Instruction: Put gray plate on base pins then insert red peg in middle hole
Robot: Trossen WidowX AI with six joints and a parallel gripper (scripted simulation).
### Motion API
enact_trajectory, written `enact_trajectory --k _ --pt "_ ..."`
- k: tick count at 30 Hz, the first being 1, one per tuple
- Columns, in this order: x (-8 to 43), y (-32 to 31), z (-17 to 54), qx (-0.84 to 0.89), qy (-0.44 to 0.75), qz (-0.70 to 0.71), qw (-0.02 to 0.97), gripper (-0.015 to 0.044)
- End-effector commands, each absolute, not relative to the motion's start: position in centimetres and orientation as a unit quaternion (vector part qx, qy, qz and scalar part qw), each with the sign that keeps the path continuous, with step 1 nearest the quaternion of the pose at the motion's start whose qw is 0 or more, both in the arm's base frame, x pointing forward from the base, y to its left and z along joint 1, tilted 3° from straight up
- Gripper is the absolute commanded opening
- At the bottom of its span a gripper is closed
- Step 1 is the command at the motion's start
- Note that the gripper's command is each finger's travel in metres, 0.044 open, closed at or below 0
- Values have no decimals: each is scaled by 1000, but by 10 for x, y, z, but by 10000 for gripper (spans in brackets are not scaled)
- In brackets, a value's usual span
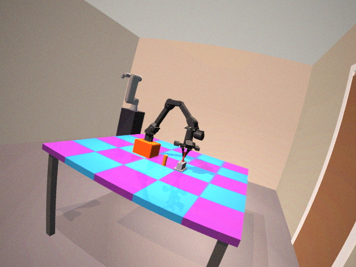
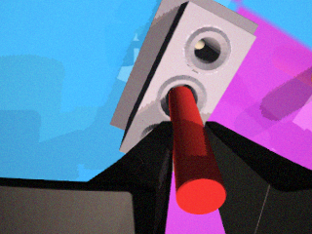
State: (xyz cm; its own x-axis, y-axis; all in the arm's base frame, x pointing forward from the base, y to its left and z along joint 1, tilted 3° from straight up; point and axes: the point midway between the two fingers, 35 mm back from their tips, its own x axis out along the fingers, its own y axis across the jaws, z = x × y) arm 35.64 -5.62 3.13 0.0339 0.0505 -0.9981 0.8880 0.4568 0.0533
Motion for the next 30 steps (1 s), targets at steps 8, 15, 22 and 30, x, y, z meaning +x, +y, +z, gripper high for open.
enact_trajectory --k 8,15,22,30 --pt "356 -56 32 389 602 -346 605 79" --pt "356 -56 32 389 602 -346 605 150" --pt "356 -56 32 390 602 -346 604 150" --pt "356 -58 39 390 603 -347 604 150"
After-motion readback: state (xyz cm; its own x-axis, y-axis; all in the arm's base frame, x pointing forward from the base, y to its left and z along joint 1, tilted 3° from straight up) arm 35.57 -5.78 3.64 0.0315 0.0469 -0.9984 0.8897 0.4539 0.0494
